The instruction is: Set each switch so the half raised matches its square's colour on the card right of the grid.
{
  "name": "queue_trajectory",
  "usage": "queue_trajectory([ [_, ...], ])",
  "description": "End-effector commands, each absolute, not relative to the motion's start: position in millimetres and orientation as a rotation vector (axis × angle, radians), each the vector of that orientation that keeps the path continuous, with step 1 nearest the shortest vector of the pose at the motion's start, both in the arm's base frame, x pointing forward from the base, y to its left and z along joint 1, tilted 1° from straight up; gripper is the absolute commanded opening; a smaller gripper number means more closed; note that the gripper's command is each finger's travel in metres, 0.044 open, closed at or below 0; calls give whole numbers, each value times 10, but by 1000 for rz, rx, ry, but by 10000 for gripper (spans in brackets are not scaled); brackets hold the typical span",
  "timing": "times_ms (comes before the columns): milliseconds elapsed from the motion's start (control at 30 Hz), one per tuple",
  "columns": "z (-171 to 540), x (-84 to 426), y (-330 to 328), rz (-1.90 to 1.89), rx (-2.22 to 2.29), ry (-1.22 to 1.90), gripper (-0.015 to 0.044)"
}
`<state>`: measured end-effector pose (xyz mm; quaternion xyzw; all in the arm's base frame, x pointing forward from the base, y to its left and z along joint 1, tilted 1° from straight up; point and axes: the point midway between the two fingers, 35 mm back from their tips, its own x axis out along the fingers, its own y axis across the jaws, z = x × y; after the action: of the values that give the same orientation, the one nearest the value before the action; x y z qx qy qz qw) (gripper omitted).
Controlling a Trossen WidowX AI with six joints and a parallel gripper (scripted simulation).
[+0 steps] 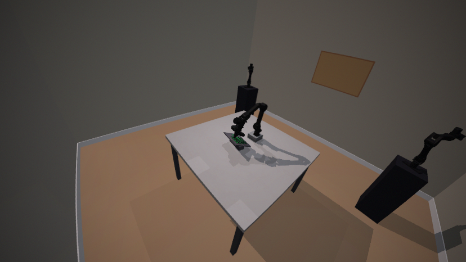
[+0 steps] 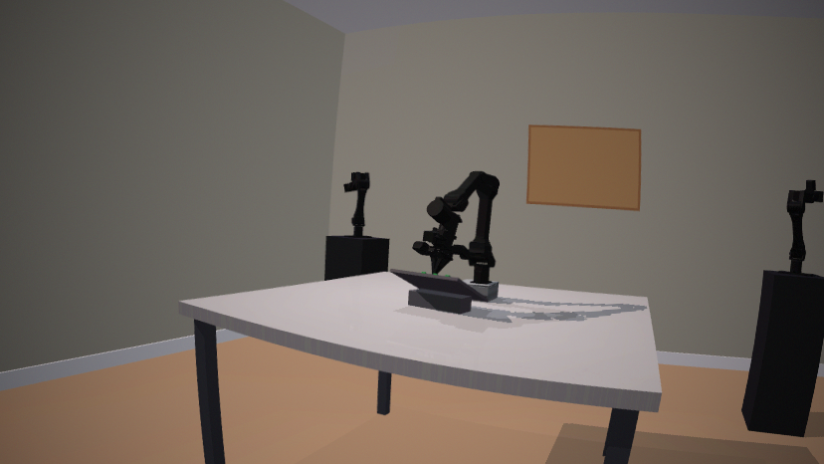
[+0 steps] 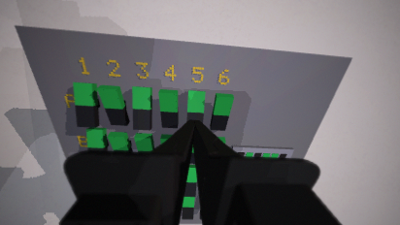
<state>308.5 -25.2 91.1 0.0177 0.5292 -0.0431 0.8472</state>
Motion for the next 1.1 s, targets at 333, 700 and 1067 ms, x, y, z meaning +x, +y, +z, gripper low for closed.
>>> queue_trajectory([
  [333, 895, 3098, -259, -91, 30, 1114, 0],
  [700, 881, 3104, -259, -91, 30, 1114, 0],
  [1067, 1479, 2858, -241, -90, 32, 1141, 0],
])
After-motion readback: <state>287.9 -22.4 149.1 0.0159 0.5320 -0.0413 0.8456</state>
